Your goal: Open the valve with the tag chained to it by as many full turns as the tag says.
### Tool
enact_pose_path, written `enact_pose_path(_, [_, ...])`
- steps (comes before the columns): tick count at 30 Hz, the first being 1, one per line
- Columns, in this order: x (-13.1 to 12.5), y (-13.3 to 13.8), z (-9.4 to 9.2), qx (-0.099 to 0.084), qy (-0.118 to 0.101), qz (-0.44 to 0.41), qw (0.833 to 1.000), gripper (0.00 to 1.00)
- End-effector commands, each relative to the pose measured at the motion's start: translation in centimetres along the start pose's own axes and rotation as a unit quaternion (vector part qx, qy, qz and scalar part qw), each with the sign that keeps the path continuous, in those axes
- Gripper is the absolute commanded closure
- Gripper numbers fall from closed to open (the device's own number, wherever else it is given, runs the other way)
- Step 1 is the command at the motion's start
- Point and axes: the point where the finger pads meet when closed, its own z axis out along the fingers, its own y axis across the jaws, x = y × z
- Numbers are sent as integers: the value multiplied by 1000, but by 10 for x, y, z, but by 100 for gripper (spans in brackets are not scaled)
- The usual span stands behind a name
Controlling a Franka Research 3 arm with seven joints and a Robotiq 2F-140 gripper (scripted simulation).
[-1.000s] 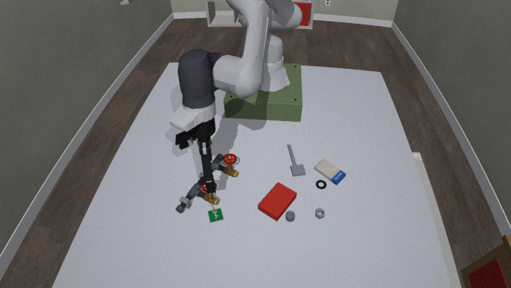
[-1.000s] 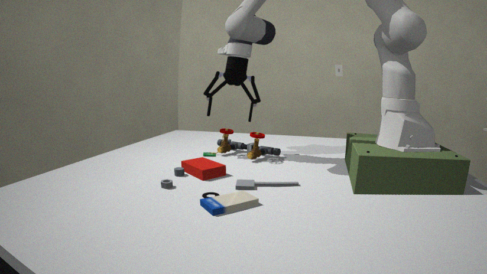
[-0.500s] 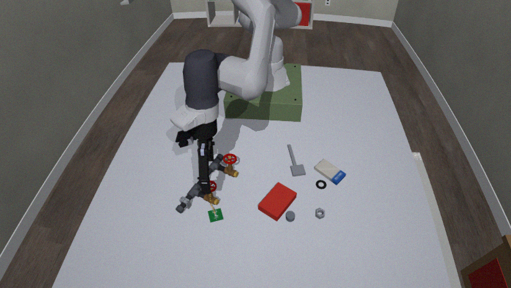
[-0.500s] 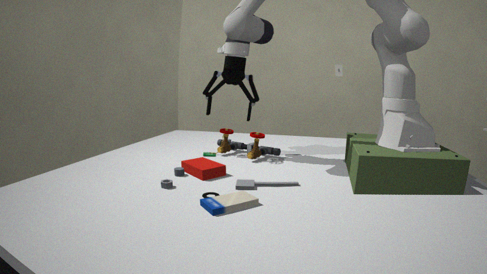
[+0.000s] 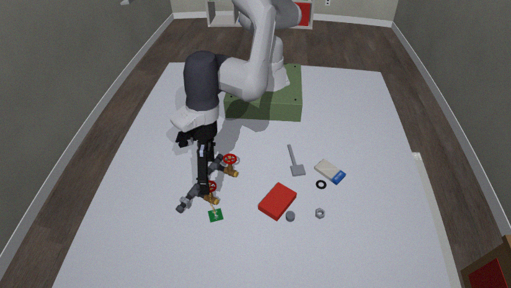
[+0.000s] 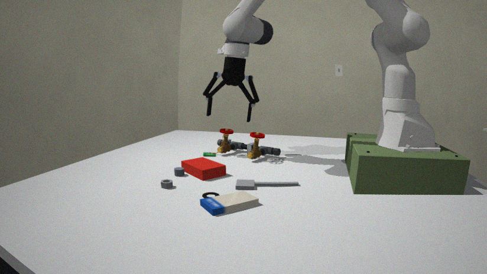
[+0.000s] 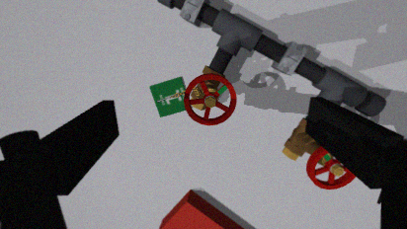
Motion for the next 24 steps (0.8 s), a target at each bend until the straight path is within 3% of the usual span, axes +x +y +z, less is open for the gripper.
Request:
enact_pose_path(1, [0,0,5,0,0,8,1000,0])
enact_pose_path(24, [-1,0,47,0,0,8,1000,0])
